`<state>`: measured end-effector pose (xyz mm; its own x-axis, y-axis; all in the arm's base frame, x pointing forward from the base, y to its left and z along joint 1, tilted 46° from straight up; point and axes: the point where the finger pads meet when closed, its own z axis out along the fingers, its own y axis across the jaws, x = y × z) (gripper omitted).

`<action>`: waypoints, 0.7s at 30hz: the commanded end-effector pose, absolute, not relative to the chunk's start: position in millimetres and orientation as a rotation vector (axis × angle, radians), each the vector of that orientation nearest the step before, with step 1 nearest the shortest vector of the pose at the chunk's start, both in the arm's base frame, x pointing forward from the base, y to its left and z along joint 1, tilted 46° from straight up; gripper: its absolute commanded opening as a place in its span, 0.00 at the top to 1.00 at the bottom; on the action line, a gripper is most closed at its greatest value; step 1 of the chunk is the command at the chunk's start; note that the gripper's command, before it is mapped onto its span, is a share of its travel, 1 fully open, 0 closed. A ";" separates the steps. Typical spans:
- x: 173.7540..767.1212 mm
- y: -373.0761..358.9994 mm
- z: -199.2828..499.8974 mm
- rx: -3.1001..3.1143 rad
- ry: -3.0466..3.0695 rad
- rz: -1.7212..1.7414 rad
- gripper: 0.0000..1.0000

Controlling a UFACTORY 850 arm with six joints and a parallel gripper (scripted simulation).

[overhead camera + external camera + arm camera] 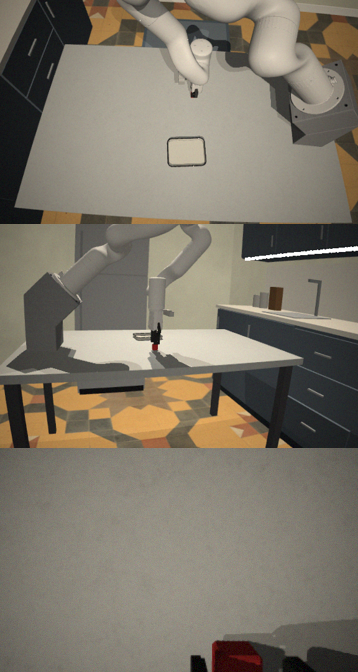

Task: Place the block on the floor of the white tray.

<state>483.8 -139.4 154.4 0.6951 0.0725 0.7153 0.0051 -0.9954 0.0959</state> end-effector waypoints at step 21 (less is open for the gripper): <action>487.2 -139.7 151.3 2.812 0.064 1.193 0.53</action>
